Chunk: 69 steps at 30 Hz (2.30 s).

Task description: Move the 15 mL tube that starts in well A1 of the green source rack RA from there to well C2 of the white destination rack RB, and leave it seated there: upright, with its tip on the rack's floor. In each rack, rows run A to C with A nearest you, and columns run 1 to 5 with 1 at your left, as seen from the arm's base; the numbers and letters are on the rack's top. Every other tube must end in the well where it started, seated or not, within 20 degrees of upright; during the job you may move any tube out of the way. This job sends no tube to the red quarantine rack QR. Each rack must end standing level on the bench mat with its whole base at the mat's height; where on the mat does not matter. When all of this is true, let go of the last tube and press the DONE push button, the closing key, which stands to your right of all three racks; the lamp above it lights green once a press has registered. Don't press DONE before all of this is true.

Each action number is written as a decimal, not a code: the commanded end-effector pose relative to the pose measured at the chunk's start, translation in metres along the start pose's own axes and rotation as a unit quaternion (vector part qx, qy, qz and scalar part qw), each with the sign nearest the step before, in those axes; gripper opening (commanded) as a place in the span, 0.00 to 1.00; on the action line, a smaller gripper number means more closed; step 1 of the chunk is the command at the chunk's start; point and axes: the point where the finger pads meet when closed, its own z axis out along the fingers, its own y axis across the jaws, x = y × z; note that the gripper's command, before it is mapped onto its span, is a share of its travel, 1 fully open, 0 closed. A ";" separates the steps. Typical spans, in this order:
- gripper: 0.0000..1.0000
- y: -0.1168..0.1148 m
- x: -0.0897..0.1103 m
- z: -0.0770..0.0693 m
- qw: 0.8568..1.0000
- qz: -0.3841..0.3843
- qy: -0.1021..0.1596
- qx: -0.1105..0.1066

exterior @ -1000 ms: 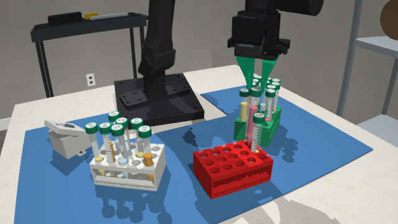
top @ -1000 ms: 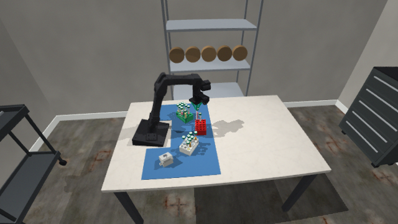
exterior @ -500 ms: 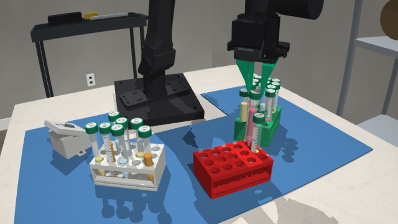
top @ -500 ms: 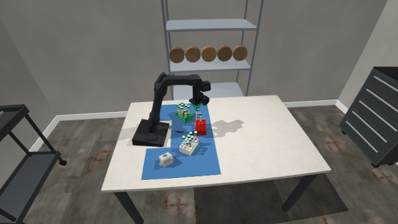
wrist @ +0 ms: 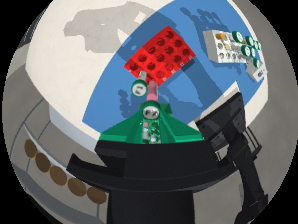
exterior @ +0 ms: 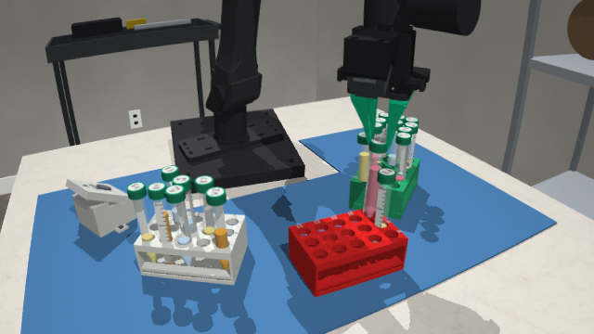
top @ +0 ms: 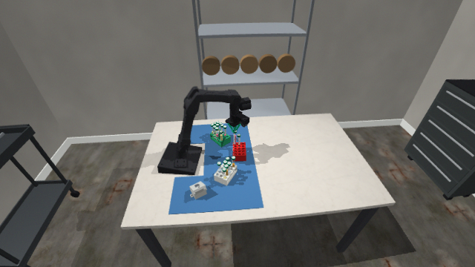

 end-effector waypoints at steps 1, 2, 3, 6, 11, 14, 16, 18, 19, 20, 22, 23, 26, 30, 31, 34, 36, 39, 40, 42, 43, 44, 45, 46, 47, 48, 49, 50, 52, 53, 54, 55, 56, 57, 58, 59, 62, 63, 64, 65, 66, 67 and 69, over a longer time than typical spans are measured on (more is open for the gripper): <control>0.00 0.002 -0.002 -0.005 1.000 0.001 -0.005 -0.010; 0.00 0.002 -0.002 -0.004 1.000 0.001 -0.005 -0.010; 0.00 0.002 -0.002 -0.004 1.000 0.001 -0.005 -0.010; 0.00 0.002 -0.002 -0.002 1.000 0.001 -0.005 -0.010; 0.00 0.001 -0.001 0.000 1.000 0.001 -0.005 -0.010; 0.00 0.001 -0.001 0.001 1.000 0.001 -0.005 -0.010; 0.00 0.001 -0.001 0.002 1.000 0.001 -0.005 -0.010; 0.00 0.001 -0.001 0.003 1.000 0.001 -0.005 -0.010; 0.00 0.001 -0.001 0.003 1.000 0.001 -0.005 -0.010; 0.00 0.001 -0.001 0.004 1.000 0.001 -0.005 -0.010; 0.00 0.000 -0.001 0.005 1.000 0.001 -0.005 -0.010; 0.00 0.000 -0.001 0.005 1.000 0.001 -0.005 -0.010; 0.00 0.000 -0.001 0.007 1.000 0.001 -0.005 -0.010; 0.00 0.000 -0.001 0.009 1.000 0.001 -0.005 -0.010; 0.00 0.000 -0.001 0.009 1.000 0.001 -0.005 -0.010; 0.00 0.000 -0.001 0.010 1.000 0.001 -0.005 -0.010; 0.00 0.000 -0.001 0.011 1.000 0.001 -0.005 -0.010; 0.00 0.000 -0.001 0.012 1.000 0.001 -0.005 -0.010; 0.00 0.000 -0.001 0.013 1.000 0.001 -0.005 -0.010; 0.00 0.000 -0.001 0.014 1.000 0.001 -0.005 -0.010; 0.00 0.000 -0.001 0.014 1.000 0.001 -0.005 -0.010; 0.00 0.000 -0.001 0.015 1.000 0.001 -0.005 -0.010; 0.00 0.000 -0.001 0.015 1.000 0.001 -0.005 -0.010; 0.00 0.000 -0.001 0.016 1.000 0.001 -0.005 -0.010; 0.00 0.000 -0.001 0.016 1.000 0.001 -0.005 -0.010; 0.00 0.000 -0.001 0.016 1.000 0.001 -0.005 -0.010; 0.00 0.000 -0.001 0.016 1.000 0.001 -0.005 -0.010; 0.00 0.000 -0.001 0.017 1.000 0.001 -0.005 -0.010; 0.00 0.000 -0.001 0.018 1.000 0.001 -0.005 -0.010; 0.00 0.000 -0.001 0.018 1.000 0.001 -0.005 -0.010; 0.00 0.000 -0.001 0.019 1.000 0.001 -0.005 -0.010; 0.00 0.000 -0.001 0.019 1.000 0.001 -0.005 -0.010; 0.00 0.000 -0.001 0.020 1.000 0.001 -0.005 -0.010; 0.00 0.000 -0.001 0.020 1.000 0.001 -0.005 -0.010; 0.00 0.000 -0.001 0.021 1.000 0.001 -0.005 -0.010; 0.00 0.000 -0.001 0.021 1.000 0.001 -0.005 -0.010; 0.00 0.000 -0.001 0.023 1.000 0.001 -0.005 -0.010; 0.00 0.000 -0.001 0.023 1.000 0.001 -0.005 -0.010; 0.00 0.000 -0.001 0.024 1.000 0.001 -0.005 -0.010; 0.00 0.000 -0.001 0.024 1.000 0.001 -0.005 -0.010; 0.00 0.000 -0.001 0.024 1.000 0.001 -0.005 -0.010; 0.00 0.000 -0.001 0.024 1.000 0.001 -0.005 -0.010; 0.00 0.000 -0.001 0.025 1.000 0.001 -0.005 -0.010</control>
